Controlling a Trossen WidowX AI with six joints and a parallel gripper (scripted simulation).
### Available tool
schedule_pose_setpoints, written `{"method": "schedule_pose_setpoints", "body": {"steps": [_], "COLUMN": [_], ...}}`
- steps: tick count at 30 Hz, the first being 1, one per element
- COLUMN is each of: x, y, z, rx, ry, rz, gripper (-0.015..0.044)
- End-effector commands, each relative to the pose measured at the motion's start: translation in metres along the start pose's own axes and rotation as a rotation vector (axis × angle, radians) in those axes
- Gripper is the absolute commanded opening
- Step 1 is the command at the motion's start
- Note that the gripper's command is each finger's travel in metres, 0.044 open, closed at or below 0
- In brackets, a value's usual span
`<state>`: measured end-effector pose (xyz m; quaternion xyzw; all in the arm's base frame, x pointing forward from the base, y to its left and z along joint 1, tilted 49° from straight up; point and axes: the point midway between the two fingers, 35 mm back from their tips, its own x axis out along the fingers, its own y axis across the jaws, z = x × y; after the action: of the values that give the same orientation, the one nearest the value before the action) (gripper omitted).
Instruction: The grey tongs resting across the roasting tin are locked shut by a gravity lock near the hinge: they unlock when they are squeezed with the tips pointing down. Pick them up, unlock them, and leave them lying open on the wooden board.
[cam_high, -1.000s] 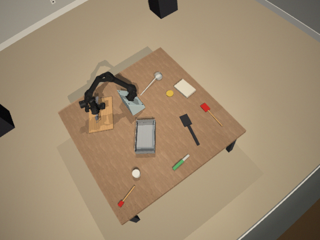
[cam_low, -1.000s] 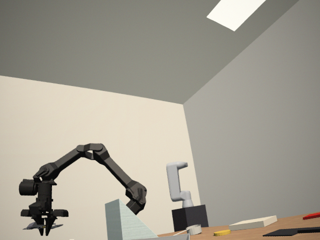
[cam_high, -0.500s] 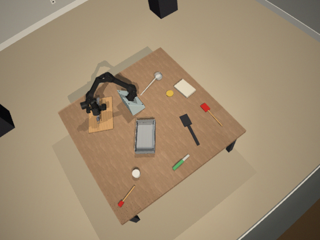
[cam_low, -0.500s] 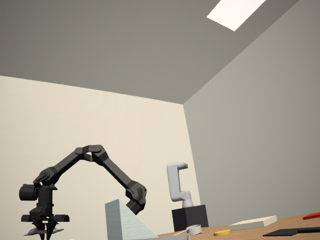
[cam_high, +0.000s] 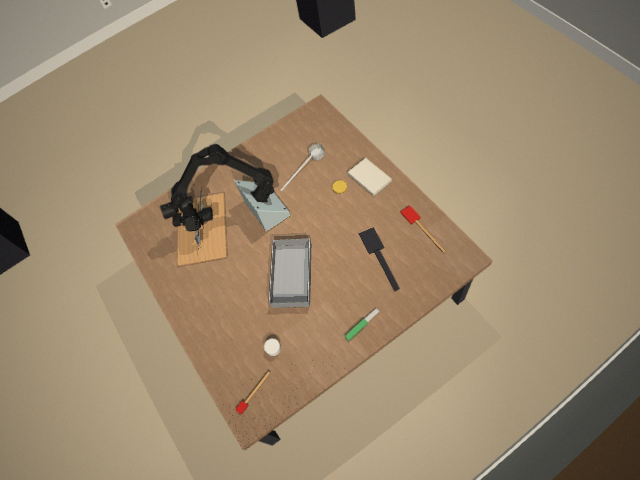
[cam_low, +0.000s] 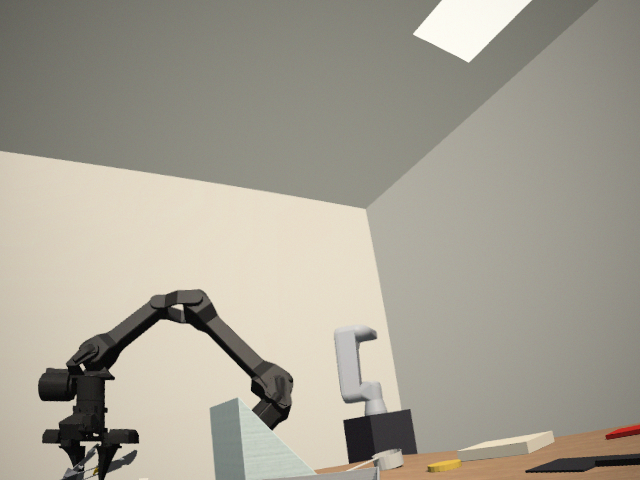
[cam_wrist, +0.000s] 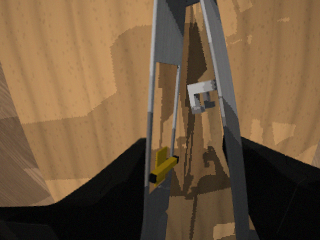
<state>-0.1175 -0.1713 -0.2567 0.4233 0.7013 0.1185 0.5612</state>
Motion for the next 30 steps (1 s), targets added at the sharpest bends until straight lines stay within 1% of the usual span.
{"method": "schedule_pose_setpoints", "body": {"steps": [1, 6, 7, 11, 14, 19, 24, 26, 30], "x": [0.0, 0.0, 0.0, -0.005, -0.02, -0.067, -0.109, -0.115, -0.115], "y": [0.0, 0.0, 0.0, -0.003, -0.009, -0.016, 0.001, 0.006, 0.006], "z": [0.0, 0.0, 0.0, 0.004, 0.021, 0.079, 0.145, 0.154, 0.154], "rx": [0.0, 0.0, 0.0, 0.001, 0.002, -0.013, -0.017, -0.017, -0.017], "ry": [0.0, 0.0, 0.0, 0.0, -0.001, -0.01, -0.018, -0.018, -0.018], "rz": [-0.001, -0.001, -0.001, -0.006, -0.019, -0.034, -0.019, -0.016, -0.016], "gripper": [0.0296, 0.0427, 0.044, 0.044, 0.044, 0.044, 0.044, 0.044, 0.044]}}
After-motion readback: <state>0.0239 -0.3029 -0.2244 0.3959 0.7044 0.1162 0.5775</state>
